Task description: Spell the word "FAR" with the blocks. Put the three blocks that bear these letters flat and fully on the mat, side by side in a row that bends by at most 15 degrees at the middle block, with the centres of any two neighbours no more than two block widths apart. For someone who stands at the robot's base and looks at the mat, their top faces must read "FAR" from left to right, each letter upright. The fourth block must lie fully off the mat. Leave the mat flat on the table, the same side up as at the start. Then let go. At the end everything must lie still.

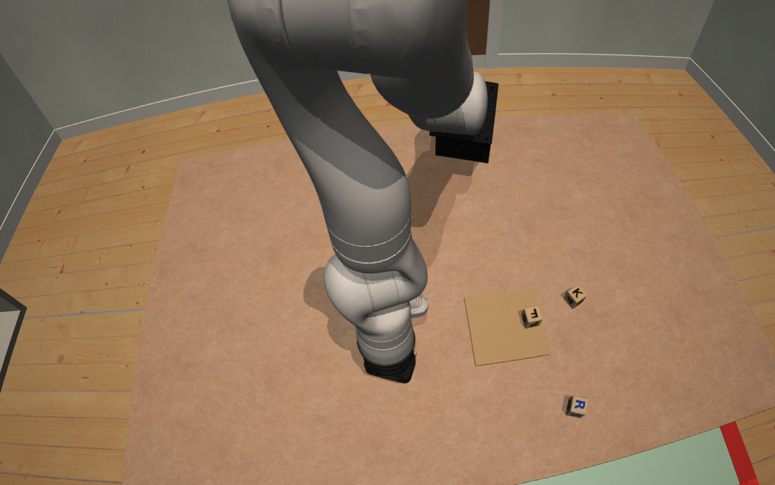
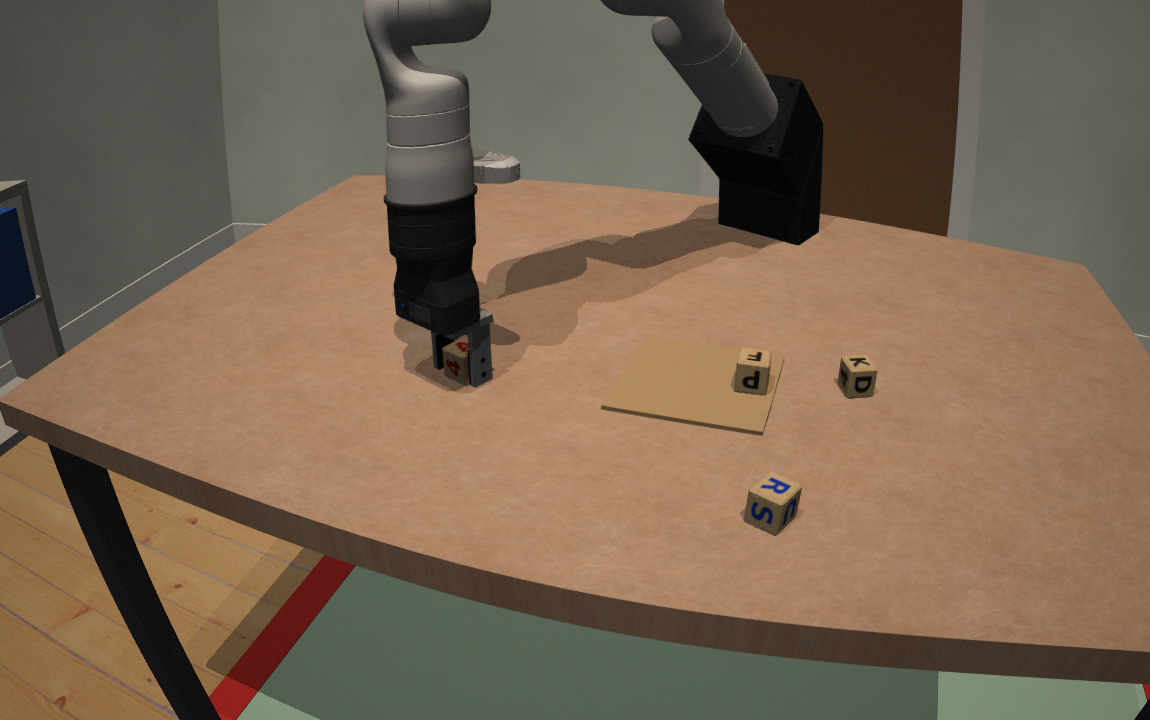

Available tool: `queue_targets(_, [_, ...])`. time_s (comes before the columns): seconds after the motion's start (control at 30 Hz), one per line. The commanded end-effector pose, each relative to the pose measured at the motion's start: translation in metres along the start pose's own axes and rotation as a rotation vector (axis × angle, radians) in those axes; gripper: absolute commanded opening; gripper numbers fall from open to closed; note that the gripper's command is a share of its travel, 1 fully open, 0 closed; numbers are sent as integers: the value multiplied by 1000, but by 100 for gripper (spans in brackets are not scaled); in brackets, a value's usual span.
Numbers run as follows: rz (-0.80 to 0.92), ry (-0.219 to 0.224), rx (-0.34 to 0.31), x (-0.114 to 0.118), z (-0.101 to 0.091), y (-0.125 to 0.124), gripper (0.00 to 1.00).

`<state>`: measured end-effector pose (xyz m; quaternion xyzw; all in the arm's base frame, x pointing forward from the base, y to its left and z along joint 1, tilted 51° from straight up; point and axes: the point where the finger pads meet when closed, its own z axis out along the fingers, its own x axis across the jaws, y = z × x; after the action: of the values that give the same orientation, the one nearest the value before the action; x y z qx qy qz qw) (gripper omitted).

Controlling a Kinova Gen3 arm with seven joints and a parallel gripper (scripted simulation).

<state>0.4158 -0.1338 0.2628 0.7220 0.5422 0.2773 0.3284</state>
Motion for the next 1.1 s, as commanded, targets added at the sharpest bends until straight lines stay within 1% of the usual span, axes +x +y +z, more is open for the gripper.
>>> queue_targets(0.0, [0, 0, -1, 0, 0, 0, 87])
queue_targets(0.07, [0, 0, -1, 0, 0, 0, 87])
queue_targets(0.1, [0, 0, -1, 0, 0, 0, 57])
queue_targets(1.07, [0, 0, -1, 0, 0, 0, 57])
